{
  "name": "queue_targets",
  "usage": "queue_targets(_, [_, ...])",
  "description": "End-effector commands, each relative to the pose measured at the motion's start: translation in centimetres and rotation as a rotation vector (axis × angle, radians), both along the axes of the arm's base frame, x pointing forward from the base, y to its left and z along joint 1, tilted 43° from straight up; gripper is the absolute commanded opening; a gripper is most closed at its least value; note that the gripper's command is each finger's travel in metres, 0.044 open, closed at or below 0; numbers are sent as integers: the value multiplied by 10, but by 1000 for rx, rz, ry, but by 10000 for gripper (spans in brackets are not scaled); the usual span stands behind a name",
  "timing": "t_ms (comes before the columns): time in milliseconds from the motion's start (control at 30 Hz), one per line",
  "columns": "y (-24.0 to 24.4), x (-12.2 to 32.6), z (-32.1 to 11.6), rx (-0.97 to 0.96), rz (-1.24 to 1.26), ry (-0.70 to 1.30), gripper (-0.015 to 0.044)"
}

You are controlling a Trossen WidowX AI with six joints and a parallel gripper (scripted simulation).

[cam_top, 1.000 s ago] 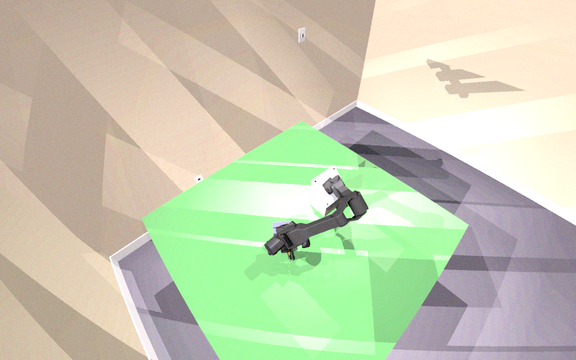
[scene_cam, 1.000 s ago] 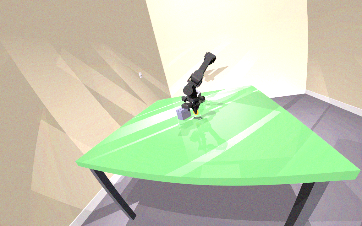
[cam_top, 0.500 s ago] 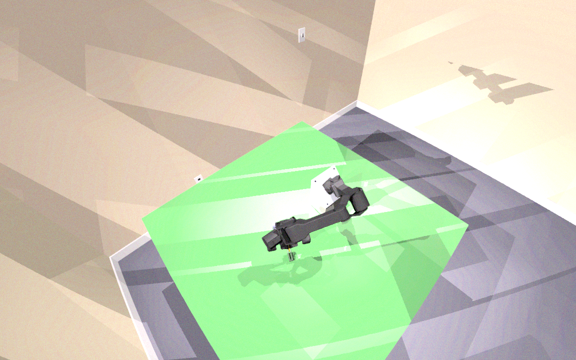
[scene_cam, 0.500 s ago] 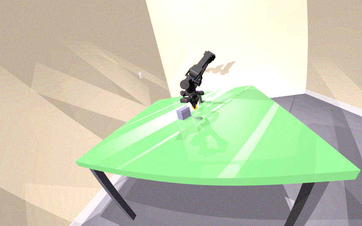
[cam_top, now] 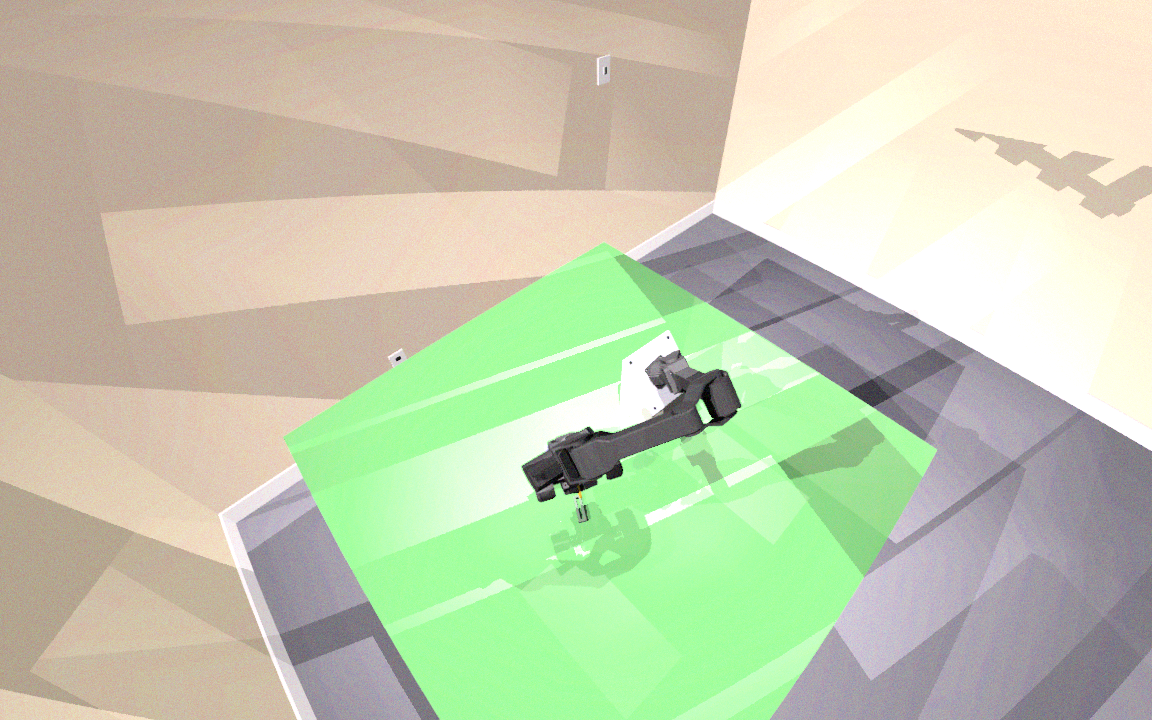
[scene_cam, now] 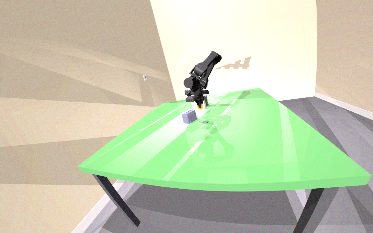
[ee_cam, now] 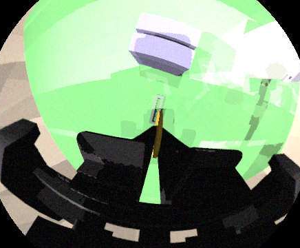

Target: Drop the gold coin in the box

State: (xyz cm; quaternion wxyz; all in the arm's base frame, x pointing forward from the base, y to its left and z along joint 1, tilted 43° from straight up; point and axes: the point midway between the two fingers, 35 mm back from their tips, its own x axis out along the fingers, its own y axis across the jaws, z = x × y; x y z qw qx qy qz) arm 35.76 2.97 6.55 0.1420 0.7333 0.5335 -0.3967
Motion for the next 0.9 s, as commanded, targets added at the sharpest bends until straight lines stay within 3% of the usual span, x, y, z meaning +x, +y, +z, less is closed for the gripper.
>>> queue_targets(0, [0,1,2,-11,90,-86,0])
queue_targets(867, [-1,1,3,-117,747,-687,0])
